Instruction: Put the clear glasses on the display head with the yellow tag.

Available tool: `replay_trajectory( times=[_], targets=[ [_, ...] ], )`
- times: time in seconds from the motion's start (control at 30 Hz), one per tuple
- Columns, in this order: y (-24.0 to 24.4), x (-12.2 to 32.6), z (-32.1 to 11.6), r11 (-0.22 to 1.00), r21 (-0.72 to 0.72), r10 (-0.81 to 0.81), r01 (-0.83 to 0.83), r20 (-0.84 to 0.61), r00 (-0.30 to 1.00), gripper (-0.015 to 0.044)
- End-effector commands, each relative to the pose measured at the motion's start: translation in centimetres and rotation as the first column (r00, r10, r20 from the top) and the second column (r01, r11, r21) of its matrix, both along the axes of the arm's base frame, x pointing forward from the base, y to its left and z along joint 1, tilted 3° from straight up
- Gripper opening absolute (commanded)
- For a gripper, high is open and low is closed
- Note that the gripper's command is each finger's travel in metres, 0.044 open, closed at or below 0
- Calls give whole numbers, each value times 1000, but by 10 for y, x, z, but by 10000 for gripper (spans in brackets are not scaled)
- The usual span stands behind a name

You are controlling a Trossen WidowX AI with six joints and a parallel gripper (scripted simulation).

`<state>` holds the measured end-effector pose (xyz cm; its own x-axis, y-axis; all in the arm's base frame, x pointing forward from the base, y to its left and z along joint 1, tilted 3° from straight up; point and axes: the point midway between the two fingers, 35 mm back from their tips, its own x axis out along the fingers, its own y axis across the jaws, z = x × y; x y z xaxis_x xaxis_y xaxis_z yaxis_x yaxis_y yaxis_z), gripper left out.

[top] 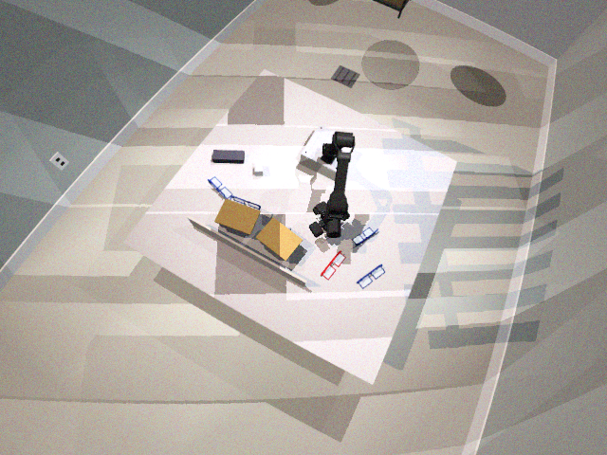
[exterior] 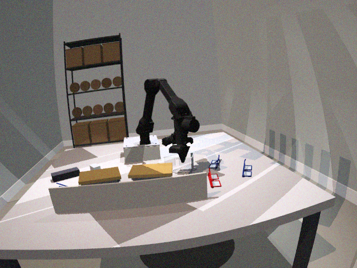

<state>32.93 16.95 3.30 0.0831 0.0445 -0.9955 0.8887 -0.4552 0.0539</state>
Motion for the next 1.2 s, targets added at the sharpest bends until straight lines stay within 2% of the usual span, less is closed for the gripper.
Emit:
replay_trajectory(
  times=[0.0, 1.17],
  targets=[
    [-4, -2, -2, 1000, 0, 1, -1, -6, 1000, 0],
    [-6, -3, -2, 1000, -1, 1, -1, -6, 1000, 0]
  ],
)
